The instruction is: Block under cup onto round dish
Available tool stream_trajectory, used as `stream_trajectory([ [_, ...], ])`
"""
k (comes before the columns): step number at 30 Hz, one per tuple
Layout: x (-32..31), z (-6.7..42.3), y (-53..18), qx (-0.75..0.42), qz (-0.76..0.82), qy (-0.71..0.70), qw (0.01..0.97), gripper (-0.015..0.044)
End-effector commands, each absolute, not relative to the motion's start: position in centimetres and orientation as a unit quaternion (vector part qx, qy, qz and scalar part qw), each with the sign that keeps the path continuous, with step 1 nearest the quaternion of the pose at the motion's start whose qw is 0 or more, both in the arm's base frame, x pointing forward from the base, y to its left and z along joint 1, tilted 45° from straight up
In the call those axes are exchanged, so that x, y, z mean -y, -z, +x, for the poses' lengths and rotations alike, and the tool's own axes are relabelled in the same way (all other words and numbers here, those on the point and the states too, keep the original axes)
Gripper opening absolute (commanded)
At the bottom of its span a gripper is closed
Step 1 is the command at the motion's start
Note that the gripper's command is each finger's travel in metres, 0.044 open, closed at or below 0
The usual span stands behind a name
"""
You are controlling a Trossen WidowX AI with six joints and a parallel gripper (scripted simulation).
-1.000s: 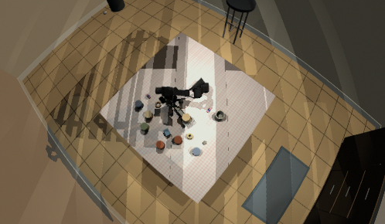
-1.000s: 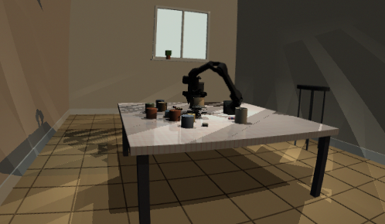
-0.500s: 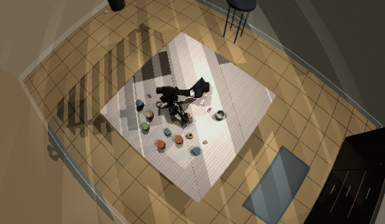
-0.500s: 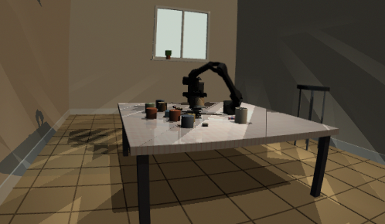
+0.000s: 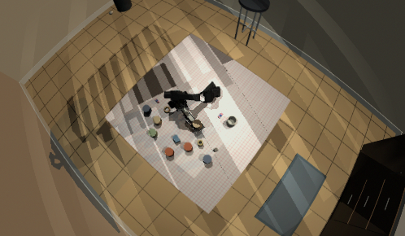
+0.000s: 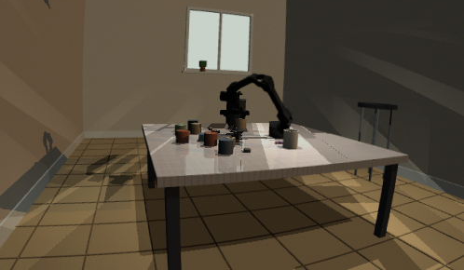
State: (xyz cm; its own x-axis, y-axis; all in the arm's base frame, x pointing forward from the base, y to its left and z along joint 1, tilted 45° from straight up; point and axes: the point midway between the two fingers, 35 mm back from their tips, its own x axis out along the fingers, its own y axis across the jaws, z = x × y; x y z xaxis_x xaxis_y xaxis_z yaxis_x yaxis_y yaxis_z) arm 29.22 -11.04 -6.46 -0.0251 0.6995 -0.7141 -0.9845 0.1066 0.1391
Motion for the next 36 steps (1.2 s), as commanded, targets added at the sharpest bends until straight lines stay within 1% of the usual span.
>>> stream_trajectory([
  [1,11.7,29.4,6.1,-0.334,-0.217,-0.63,0.666,0.0],
  [36,15.1,29.9,3.1,-0.34,-0.213,-0.623,0.671,0.0],
])
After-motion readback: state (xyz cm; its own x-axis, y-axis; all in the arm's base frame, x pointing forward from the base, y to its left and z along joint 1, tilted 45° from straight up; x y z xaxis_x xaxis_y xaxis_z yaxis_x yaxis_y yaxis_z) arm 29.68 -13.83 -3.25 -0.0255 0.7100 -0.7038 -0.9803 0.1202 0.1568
